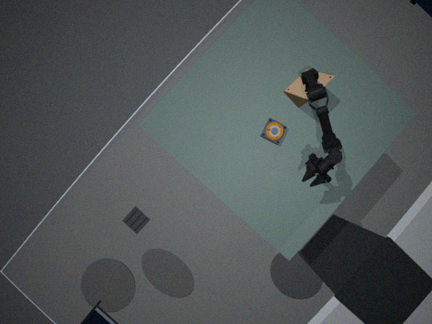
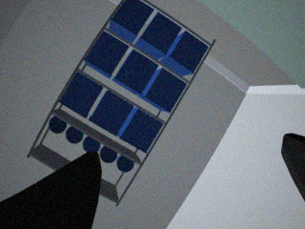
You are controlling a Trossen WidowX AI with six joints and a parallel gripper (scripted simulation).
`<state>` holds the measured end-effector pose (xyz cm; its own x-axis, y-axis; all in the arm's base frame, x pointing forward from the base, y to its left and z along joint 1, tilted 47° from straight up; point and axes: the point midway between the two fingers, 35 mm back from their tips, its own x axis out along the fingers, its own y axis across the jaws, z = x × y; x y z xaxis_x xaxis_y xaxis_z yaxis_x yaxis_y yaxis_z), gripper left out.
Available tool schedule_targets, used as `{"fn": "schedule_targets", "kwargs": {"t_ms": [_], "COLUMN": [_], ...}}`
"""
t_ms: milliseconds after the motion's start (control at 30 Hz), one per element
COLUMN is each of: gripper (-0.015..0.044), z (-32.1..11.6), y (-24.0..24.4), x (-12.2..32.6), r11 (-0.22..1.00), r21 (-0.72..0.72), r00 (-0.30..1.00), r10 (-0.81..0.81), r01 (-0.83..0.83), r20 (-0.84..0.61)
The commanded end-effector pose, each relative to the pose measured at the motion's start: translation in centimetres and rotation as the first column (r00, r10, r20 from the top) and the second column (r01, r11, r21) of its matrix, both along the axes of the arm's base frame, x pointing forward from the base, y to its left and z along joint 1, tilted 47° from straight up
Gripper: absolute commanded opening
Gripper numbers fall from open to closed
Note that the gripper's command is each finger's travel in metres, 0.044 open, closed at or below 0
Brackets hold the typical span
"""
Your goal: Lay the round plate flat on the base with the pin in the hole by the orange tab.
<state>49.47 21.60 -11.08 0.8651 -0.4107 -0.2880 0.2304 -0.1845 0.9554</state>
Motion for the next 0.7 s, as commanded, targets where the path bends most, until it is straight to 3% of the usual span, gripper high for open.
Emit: {"fn": "schedule_targets", "kwargs": {"t_ms": [0,67,167,233,300,467,567,667], "gripper": [0.0374,0.0321,0.0243,0.019,0.0138,0.0006,0.0,0.0], "z": [0.0,0.2,0.9,1.3,1.5,3.0,3.7,5.0], "y": [-0.3,-2.6,-8.2,-10.7,-11.9,-18.1,-20.1,-23.1], "x": [0.1,0.6,0.7,0.3,0.0,-2.5,-3.7,-6.0], "r11": [1.0,0.984,0.881,0.82,0.791,0.635,0.59,0.528], "r21": [-0.02,-0.174,-0.438,-0.5,-0.516,-0.462,-0.39,-0.232], "r00": [1.0,0.988,0.877,0.792,0.745,0.415,0.281,0.064], "r10": [0.001,-0.001,-0.058,-0.098,-0.118,-0.236,-0.271,-0.317], "r01": [-0.001,-0.026,-0.18,-0.279,-0.329,-0.619,-0.708,-0.817], "r20": [-0.017,-0.156,-0.477,-0.603,-0.656,-0.879,-0.921,-0.946]}}
